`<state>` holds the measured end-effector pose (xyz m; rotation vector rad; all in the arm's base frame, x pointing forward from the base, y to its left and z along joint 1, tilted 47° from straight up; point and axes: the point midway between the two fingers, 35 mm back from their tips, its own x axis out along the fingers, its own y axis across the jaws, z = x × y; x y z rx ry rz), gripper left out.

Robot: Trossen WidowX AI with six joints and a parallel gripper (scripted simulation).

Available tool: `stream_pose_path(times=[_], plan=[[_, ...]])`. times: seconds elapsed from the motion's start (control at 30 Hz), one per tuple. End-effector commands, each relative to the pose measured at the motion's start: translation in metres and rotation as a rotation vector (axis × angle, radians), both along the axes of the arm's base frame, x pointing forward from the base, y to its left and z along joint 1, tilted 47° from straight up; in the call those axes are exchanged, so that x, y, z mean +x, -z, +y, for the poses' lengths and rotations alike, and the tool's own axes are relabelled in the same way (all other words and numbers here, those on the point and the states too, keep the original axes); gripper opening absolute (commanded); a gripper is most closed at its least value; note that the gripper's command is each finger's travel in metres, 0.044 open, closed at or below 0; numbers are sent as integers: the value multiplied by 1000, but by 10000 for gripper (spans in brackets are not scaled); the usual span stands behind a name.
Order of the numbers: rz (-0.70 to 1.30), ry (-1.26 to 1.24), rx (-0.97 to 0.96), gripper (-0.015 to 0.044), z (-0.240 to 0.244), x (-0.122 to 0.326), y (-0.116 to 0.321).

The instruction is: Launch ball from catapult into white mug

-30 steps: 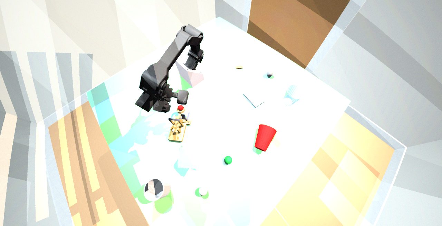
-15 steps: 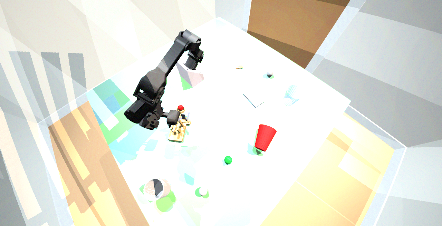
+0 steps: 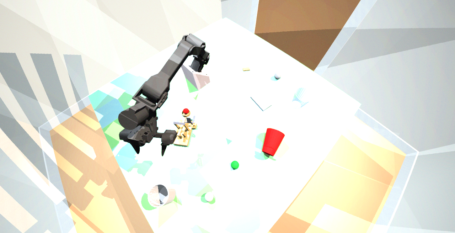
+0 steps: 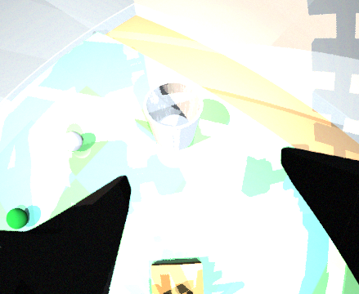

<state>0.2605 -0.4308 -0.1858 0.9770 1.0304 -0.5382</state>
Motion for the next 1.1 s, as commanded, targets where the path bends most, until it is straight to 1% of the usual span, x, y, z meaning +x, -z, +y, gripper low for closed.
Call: stream_pose_path(times=[0.0, 0.67, 1.07], plan=[[-71, 30, -88, 440, -23, 14, -3], [-83, 34, -104, 440, -27, 16, -4], [-83, 34, -104, 125, -27, 16, -4]])
